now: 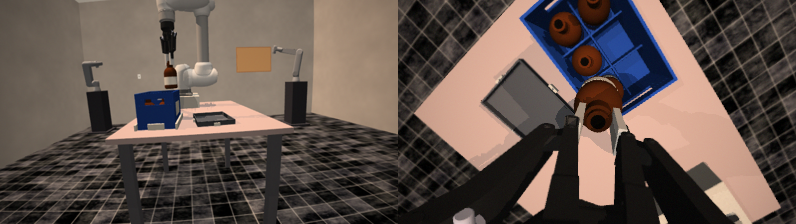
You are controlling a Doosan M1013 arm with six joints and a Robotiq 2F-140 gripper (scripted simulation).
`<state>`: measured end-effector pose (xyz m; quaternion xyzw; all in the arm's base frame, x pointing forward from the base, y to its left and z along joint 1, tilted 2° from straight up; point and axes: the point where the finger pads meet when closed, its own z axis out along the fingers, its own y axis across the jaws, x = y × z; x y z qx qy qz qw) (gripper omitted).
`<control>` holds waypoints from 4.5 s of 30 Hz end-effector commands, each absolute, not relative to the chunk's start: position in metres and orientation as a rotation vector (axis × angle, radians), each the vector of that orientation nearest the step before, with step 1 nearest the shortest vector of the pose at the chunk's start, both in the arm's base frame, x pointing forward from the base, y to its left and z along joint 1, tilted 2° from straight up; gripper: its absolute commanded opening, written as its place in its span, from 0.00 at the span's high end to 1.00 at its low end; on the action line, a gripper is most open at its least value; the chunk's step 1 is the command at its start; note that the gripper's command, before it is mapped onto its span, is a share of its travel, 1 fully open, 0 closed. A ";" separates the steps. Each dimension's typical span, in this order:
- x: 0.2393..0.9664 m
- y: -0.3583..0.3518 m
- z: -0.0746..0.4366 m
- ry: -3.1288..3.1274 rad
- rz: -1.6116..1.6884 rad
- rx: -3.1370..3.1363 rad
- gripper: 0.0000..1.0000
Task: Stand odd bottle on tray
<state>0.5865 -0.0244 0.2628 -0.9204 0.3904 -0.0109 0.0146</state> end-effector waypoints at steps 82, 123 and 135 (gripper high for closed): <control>0.629 0.141 0.267 1.215 -0.034 -2.865 1.00; 0.641 0.189 0.269 1.215 -0.034 -2.865 1.00; 0.642 0.194 0.269 1.215 -0.034 -2.865 1.00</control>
